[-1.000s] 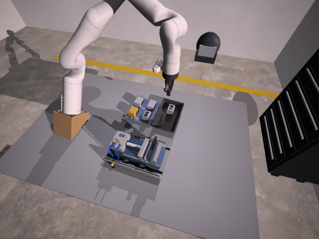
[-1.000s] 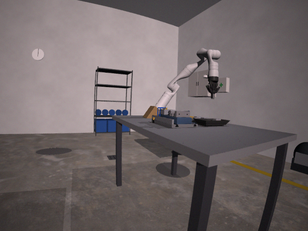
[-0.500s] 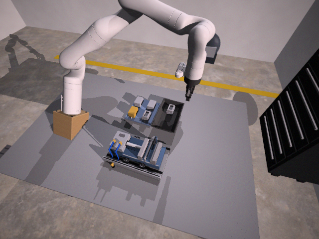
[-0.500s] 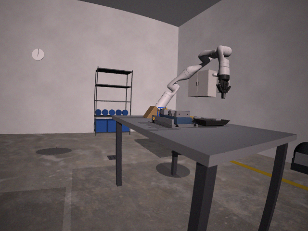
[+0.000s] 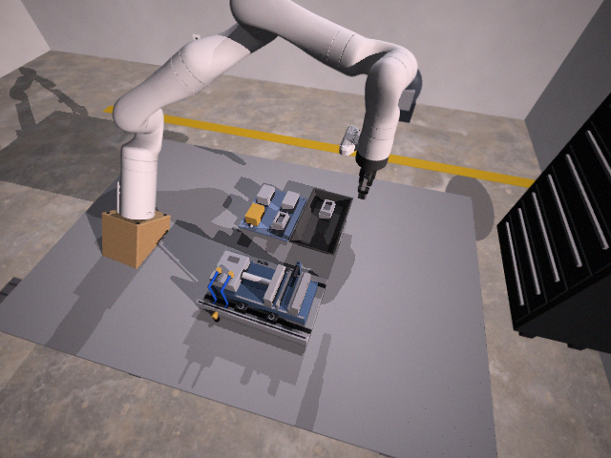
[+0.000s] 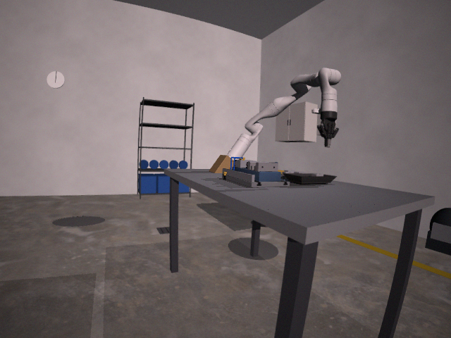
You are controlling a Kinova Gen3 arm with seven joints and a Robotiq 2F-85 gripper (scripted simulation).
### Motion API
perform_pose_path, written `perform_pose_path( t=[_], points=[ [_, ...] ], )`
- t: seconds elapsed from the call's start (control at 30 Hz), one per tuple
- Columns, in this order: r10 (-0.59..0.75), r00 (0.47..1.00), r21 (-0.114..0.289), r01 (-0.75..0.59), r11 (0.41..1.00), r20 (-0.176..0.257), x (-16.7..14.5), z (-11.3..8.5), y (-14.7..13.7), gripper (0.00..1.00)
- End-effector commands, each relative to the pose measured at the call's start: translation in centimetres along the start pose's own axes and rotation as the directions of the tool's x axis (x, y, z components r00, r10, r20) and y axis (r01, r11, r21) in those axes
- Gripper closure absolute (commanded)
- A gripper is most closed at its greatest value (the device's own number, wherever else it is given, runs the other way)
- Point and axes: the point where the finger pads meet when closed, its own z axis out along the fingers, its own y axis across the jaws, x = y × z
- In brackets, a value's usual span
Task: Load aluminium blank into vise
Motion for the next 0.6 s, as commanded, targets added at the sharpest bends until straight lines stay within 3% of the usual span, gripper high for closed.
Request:
perform_pose_path(
  t=[0.0, 0.57],
  points=[
    [0.0, 1.0, 0.0, 0.0, 1.0, 0.001, 0.0, 0.0, 0.0, 1.0],
    [0.0, 1.0, 0.0, 0.0, 1.0, 0.001, 0.0, 2.0, 0.0, 1.0]
  ],
)
